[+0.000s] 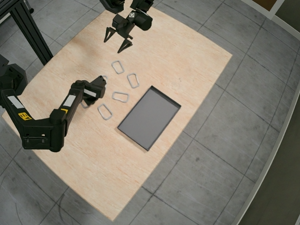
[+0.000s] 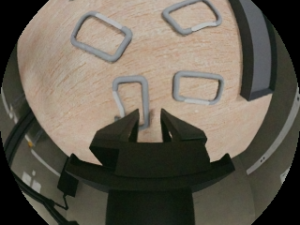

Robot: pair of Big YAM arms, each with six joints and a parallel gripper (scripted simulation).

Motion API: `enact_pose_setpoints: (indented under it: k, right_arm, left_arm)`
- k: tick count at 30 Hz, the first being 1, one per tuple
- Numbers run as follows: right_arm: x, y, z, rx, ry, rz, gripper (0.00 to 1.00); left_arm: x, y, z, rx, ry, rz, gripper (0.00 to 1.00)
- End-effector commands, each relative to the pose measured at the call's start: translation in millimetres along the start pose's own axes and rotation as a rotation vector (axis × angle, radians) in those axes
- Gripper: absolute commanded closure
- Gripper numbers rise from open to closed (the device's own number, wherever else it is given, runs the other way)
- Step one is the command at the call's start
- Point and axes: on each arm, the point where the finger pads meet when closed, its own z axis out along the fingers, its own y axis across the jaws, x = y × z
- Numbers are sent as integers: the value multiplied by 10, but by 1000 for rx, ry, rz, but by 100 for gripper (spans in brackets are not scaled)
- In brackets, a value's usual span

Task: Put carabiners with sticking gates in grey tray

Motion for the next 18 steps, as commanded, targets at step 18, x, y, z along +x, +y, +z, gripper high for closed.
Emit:
enact_pose_setpoints:
  k: [18]
  right_arm:
    - [116,103,257,-17,18,-22,69]
  left_arm:
    - [-5,24,12,3,0,8,0]
